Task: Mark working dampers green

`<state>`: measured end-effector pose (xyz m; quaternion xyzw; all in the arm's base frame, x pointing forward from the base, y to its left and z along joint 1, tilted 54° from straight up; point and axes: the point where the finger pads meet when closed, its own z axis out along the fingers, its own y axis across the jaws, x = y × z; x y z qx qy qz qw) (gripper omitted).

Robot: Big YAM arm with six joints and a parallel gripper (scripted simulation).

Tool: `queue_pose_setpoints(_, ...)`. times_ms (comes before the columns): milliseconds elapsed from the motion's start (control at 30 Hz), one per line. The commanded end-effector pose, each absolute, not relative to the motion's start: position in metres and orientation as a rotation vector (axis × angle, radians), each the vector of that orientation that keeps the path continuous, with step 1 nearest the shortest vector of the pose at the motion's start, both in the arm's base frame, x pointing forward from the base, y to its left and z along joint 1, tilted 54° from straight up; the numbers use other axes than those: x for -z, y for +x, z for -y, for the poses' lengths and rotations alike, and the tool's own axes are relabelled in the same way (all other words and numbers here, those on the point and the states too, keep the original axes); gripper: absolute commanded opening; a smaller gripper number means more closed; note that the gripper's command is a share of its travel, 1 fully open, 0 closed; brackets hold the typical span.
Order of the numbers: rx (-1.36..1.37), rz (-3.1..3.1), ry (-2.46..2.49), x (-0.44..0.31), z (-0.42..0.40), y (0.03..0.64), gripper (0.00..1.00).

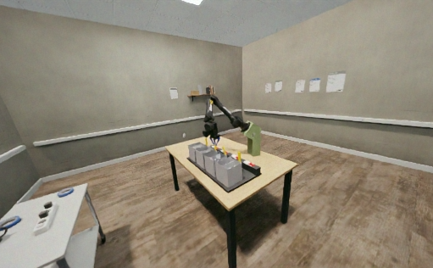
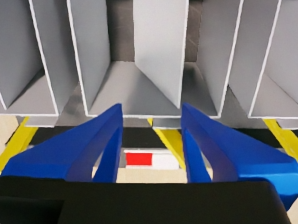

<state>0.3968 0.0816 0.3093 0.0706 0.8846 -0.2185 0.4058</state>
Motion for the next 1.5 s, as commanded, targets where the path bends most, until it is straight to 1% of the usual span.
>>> queue_pose_setpoints(0, 0.539, -2.221, 0.188, -0.317, -0.085, 0.399, 0.36)
queue_pose_setpoints(233, 0.527, -2.225, 0.182, -0.318, -0.11, 0.411, 0.36)
queue_pose_setpoints(500, 0.526, -2.243, 0.189, -0.292, -0.188, 0.441, 0.36)
queue_pose_setpoints(733, 0.53, -2.244, 0.188, -0.261, -0.256, 0.454, 0.36)
queue_pose_setpoints(833, 0.53, -2.243, 0.188, -0.259, -0.26, 0.455, 0.36)
queue_pose_setpoints(900, 0.521, -2.227, 0.248, -0.274, -0.241, 0.461, 0.36)
queue_pose_setpoints(1100, 0.502, -2.225, 0.226, -0.274, -0.252, 0.456, 0.36)
queue_pose_setpoints(1233, 0.557, -2.255, 0.195, -0.247, -0.249, 0.453, 0.36)
queue_pose_setpoints(1467, 0.545, -2.249, 0.198, -0.254, -0.248, 0.452, 0.36)
